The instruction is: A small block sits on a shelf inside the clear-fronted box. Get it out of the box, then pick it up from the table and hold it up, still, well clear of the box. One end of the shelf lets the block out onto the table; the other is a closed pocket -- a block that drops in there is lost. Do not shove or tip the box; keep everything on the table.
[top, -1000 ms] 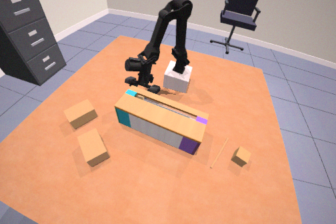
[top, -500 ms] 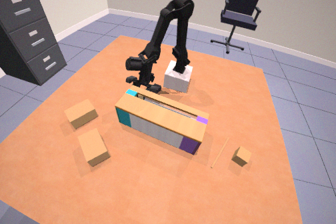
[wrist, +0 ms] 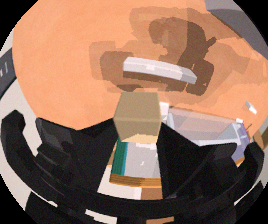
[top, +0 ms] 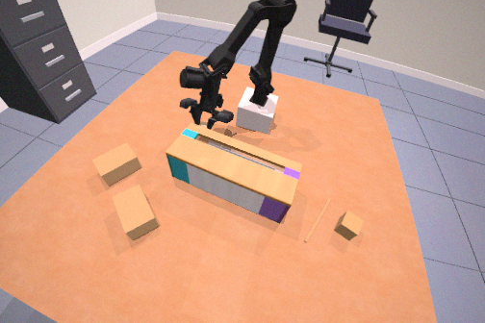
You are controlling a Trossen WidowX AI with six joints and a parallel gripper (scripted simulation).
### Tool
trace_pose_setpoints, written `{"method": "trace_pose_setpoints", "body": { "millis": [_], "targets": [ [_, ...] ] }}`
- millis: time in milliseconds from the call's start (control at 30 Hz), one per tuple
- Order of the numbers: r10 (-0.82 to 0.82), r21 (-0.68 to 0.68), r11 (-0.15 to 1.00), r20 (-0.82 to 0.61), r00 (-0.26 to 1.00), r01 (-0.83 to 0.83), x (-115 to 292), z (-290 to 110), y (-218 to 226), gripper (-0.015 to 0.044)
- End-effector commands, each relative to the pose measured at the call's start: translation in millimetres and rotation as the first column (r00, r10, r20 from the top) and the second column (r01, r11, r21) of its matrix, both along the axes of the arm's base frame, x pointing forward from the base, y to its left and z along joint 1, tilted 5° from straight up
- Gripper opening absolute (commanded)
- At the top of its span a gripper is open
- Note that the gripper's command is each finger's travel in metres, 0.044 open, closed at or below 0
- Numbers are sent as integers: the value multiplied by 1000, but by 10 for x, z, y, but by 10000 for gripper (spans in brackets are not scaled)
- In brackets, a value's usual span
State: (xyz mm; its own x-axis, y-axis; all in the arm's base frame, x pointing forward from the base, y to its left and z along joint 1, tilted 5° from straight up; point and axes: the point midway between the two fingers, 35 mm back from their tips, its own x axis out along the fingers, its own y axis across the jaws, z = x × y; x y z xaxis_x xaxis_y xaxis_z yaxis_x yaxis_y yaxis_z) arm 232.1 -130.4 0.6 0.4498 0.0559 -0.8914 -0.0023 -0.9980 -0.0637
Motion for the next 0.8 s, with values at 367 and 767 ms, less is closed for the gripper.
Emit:
{"method": "trace_pose_setpoints", "body": {
  "millis": [367, 767],
  "targets": [
    [-183, -13, 983, 14, 983, 183, 59, 528, 27, 0],
    [-395, 13, 919, 58, 917, 395, 18, 1050, 165, 0]
  ]
}}
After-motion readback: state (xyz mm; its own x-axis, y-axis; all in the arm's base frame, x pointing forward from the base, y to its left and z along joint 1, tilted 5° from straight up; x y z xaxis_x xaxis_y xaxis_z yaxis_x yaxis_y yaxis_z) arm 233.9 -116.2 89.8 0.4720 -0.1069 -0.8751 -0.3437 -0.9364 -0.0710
